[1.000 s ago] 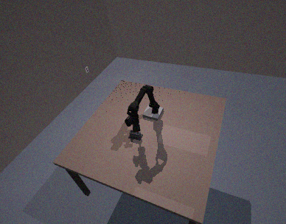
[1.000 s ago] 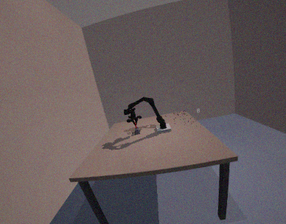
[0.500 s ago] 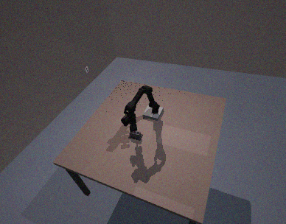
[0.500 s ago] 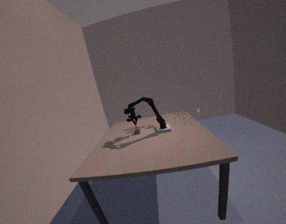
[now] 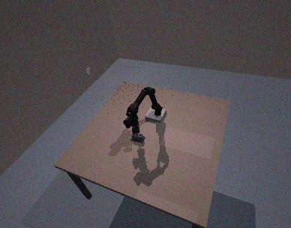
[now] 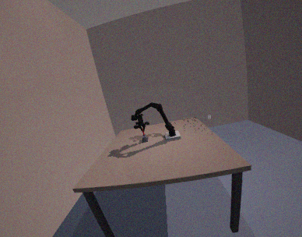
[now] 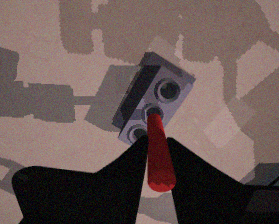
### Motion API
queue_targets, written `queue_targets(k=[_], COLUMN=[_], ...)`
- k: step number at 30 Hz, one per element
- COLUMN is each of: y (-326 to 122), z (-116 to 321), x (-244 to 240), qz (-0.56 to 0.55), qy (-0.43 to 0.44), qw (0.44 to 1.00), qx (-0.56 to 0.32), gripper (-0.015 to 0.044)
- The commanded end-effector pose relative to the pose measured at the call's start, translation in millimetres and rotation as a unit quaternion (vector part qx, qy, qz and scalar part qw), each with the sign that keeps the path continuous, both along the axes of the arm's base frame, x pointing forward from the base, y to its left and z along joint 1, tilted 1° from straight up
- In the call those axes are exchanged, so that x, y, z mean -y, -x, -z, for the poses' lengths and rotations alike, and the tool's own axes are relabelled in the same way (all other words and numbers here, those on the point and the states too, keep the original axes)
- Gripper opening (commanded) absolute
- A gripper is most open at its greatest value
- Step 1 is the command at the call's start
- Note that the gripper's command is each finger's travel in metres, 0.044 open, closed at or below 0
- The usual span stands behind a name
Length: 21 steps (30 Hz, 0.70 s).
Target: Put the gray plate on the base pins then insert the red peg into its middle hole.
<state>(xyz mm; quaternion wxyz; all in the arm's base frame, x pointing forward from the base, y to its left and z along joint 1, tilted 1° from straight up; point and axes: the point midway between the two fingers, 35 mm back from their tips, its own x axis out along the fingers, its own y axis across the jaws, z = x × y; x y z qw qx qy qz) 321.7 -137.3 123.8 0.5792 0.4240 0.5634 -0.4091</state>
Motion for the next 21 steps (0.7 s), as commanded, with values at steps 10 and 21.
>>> queue_targets(k=[10,21], y=[0.2,0.8], z=[-0.1,0.0], x=[-1.0,-0.3], qz=[-0.002,0.000], qy=[-0.002,0.000], qw=[1.000,1.000], qx=[0.001,0.000], gripper=[0.0000,0.0000])
